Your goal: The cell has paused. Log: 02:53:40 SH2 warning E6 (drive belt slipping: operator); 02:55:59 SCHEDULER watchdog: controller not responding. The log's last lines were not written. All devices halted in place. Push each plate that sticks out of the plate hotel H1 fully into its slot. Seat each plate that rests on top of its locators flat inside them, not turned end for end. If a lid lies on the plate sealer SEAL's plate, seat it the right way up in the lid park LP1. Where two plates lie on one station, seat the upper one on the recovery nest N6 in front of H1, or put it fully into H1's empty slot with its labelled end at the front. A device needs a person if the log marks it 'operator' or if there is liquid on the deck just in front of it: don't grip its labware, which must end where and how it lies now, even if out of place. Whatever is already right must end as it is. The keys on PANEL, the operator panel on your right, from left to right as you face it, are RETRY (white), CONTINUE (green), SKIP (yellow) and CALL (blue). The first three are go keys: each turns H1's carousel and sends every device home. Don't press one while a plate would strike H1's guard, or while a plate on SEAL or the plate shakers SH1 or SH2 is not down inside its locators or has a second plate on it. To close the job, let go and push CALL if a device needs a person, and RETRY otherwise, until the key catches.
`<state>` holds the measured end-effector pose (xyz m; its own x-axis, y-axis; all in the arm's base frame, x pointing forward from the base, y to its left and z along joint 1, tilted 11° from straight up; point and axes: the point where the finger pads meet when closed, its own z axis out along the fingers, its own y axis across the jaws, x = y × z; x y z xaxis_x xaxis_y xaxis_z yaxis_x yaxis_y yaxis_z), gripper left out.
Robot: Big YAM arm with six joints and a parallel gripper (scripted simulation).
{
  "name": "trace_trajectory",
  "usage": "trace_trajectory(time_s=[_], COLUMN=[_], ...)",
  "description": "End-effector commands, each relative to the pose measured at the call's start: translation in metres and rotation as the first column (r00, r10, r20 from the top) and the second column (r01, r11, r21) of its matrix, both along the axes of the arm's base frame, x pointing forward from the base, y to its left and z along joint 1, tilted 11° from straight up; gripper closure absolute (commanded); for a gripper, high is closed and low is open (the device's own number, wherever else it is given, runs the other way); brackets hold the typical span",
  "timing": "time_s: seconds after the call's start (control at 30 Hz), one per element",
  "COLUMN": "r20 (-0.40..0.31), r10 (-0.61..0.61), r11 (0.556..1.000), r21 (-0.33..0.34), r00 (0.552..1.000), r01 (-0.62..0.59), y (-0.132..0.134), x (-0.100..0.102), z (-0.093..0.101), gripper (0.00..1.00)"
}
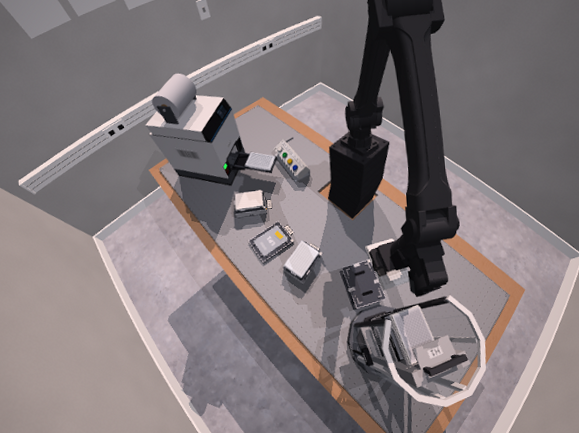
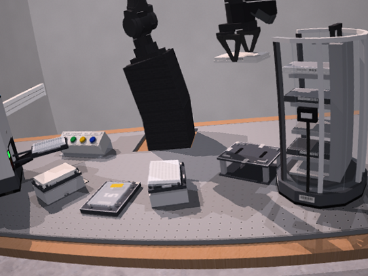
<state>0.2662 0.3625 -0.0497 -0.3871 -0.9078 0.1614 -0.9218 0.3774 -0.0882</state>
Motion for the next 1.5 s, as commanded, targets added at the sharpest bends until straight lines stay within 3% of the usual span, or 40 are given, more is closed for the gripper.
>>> trace_trajectory(time_s=[0.0, 0.1, 0.2, 0.37, 0.43, 0.63, 0.93, 0.97, 1.13, 1.47], r20=[0.011, -0.003, 0.008, -0.002, 0.019, -0.002, 0.002, 0.013, -0.003, 0.006], r10=[-0.003, -0.004, -0.003, -0.003, -0.004, -0.001, -0.003, -0.001, -0.003, -0.003], r11=[1.000, 1.000, 1.000, 1.000, 1.000, 1.000, 1.000, 1.000, 1.000, 1.000], r21=[0.019, -0.001, 0.015, 0.000, 0.031, 0.000, 0.005, 0.021, -0.002, 0.010], r00=[1.000, 1.000, 1.000, 1.000, 1.000, 1.000, 1.000, 1.000, 1.000, 1.000], r01=[0.003, 0.004, 0.003, 0.003, 0.003, 0.001, 0.003, 0.000, 0.003, 0.003], y=[0.008, -0.004, 0.004, -0.004, 0.011, -0.005, -0.005, 0.005, -0.009, -0.005], x=[0.012, 0.005, 0.010, 0.005, 0.016, 0.005, 0.007, 0.012, 0.005, 0.010], z=[-0.004, -0.012, -0.011, -0.018, -0.011, -0.026, -0.031, -0.028, -0.039, -0.045], gripper=[0.16, 0.16, 0.16, 0.16, 0.16, 0.16, 0.16, 0.16, 0.16, 0.16])
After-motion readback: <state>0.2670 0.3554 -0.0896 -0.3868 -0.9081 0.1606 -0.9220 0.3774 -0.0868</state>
